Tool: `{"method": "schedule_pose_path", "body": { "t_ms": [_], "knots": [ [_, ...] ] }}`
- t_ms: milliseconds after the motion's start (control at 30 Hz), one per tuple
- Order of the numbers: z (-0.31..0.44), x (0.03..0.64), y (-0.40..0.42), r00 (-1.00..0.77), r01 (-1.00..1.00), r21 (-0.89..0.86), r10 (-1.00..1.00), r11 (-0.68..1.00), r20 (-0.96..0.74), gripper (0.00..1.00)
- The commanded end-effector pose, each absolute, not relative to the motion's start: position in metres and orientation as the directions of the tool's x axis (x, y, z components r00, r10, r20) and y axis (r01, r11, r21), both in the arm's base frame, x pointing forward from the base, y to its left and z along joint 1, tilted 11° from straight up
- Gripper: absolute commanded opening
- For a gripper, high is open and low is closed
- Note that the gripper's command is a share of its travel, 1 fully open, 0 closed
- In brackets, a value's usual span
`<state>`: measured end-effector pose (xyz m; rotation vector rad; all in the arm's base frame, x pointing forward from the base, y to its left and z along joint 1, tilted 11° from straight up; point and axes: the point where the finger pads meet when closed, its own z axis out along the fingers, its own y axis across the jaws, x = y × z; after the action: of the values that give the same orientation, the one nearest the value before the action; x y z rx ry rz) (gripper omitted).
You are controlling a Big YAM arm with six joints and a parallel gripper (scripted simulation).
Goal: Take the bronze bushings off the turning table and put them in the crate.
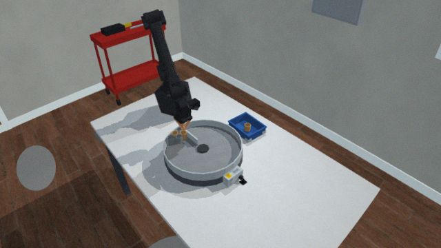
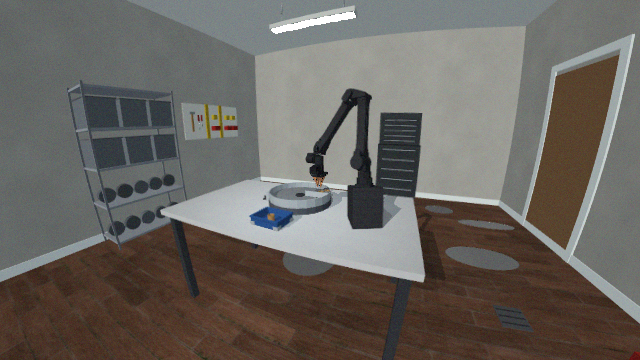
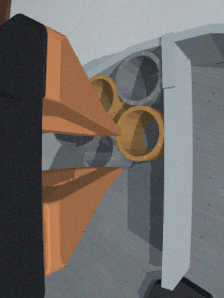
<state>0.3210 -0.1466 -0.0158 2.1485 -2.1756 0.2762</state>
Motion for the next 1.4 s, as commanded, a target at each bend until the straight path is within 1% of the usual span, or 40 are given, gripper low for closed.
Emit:
{"method": "schedule_pose_path", "body": {
  "t_ms": [0, 233, 367, 500, 733, 1367],
  "knots": [
    [-0.007, 0.338, -0.148, -0.01, -0.994, -0.105, -0.983, -0.009, 0.182, 0.19],
    [-0.02, 0.33, -0.149, -0.009, -0.996, -0.092, -0.984, -0.008, 0.179, 0.19],
    [-0.039, 0.324, -0.154, -0.017, -0.997, -0.082, -0.984, 0.003, 0.175, 0.19],
    [-0.025, 0.338, -0.156, -0.017, -0.992, -0.127, -0.981, -0.007, 0.192, 0.19],
    [-0.034, 0.332, -0.154, -0.01, -0.996, -0.094, -0.984, -0.007, 0.18, 0.19],
    [-0.032, 0.333, -0.154, -0.012, -0.995, -0.1, -0.983, -0.006, 0.182, 0.19]
  ]
}}
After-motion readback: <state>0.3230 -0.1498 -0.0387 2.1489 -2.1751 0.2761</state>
